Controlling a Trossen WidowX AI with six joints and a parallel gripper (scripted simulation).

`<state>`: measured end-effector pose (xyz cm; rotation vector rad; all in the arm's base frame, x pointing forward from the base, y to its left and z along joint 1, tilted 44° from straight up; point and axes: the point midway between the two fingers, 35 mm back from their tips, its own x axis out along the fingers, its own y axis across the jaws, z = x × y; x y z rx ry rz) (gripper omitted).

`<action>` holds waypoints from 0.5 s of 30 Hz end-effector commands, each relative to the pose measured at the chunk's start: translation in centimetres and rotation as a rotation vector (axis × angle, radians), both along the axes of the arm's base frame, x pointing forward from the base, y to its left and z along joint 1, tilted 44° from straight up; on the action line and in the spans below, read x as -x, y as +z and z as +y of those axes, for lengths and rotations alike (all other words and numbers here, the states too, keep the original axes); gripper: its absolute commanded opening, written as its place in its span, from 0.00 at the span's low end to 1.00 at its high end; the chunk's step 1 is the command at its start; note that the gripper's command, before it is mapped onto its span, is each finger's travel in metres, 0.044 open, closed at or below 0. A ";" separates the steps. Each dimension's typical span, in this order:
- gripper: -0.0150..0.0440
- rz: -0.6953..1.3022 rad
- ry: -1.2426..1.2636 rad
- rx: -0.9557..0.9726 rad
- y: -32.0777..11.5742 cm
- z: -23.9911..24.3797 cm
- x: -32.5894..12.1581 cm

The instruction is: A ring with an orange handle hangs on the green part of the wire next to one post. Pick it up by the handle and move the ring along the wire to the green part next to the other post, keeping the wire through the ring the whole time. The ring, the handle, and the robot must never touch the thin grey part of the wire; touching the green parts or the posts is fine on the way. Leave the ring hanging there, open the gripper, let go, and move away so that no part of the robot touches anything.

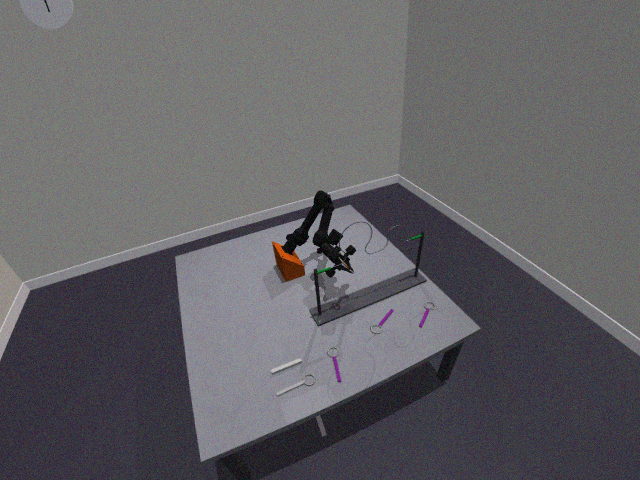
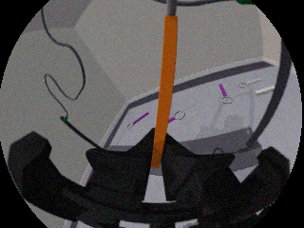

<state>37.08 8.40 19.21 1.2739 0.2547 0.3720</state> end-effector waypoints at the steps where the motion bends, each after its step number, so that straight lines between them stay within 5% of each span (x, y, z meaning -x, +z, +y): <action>1: 0.00 0.018 0.002 0.034 -1.1 -0.1 0.0; 15: 0.00 0.020 0.000 0.141 -2.7 -0.8 0.0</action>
